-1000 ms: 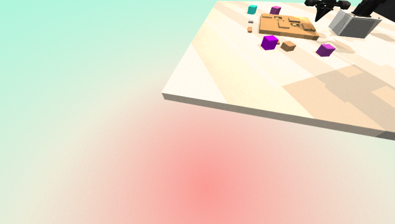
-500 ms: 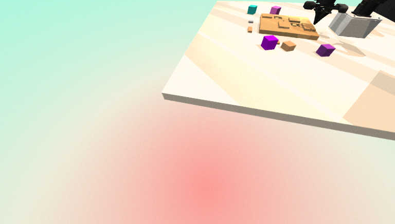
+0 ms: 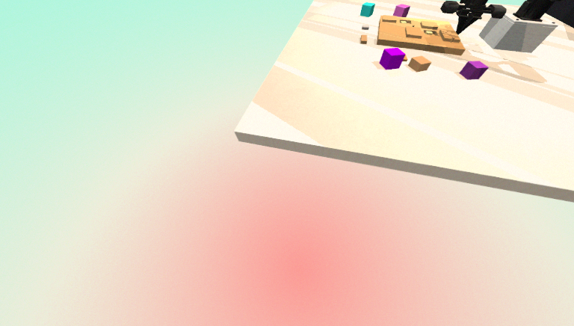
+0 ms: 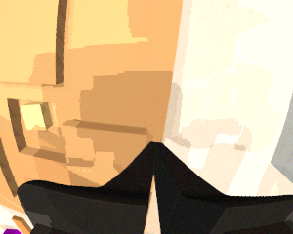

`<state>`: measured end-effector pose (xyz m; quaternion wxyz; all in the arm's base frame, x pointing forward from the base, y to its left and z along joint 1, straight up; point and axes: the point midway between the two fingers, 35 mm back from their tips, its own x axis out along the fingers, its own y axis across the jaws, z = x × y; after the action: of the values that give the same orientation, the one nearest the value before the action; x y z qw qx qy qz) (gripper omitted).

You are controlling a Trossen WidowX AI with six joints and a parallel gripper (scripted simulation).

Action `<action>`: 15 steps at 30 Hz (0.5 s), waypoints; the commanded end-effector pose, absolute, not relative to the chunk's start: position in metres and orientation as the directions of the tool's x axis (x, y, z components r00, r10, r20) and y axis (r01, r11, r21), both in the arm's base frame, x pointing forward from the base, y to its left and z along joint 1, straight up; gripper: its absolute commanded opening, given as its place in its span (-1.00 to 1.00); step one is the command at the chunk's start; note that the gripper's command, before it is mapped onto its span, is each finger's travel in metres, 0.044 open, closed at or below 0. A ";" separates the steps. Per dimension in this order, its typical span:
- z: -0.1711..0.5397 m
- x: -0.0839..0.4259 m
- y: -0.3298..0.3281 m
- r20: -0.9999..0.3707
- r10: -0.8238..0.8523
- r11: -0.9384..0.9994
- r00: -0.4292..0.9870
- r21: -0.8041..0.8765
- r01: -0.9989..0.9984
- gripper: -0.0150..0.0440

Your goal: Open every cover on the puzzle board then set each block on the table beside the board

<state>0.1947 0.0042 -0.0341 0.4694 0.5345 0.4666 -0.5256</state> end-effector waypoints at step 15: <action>-0.034 0.214 -0.004 -1.000 0.004 -0.122 0.019 0.018 0.992 -0.49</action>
<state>0.2092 -0.0028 -0.0353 0.4685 0.5351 0.4655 -0.5268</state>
